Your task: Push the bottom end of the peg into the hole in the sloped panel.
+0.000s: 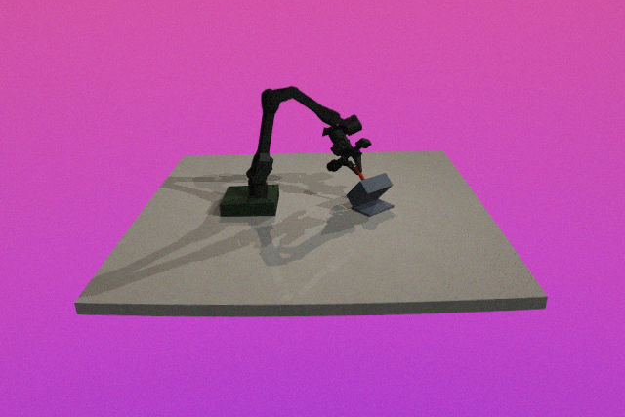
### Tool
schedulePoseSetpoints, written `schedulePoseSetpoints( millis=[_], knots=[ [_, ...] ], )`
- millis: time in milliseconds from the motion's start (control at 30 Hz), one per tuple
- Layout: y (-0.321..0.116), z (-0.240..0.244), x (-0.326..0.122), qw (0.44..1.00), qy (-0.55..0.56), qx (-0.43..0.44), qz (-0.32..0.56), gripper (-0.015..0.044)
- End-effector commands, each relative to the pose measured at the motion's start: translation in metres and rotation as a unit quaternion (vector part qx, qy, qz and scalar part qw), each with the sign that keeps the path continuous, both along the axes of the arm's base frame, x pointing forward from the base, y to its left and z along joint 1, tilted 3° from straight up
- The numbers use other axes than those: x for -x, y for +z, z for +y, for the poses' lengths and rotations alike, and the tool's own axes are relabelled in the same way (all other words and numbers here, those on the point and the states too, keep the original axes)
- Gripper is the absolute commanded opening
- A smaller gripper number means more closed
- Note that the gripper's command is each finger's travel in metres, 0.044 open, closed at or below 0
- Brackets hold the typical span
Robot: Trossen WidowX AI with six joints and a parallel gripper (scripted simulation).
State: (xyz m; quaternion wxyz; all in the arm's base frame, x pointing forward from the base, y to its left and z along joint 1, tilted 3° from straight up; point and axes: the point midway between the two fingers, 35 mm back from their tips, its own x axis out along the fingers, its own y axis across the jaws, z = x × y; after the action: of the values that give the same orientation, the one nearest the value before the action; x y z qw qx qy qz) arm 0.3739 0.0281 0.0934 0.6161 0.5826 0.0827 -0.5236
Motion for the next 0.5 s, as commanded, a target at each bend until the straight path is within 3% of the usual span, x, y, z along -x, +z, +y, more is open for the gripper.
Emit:
schedulePoseSetpoints(
  millis=[0, 467],
  knots=[
    [-0.0024, -0.0008, -0.0009, 1.0, 0.002, 0.0, 0.002, 0.0],
    [-0.0065, -0.004, -0.0035, 1.0, 0.002, 0.0, 0.002, 0.0]
  ],
)
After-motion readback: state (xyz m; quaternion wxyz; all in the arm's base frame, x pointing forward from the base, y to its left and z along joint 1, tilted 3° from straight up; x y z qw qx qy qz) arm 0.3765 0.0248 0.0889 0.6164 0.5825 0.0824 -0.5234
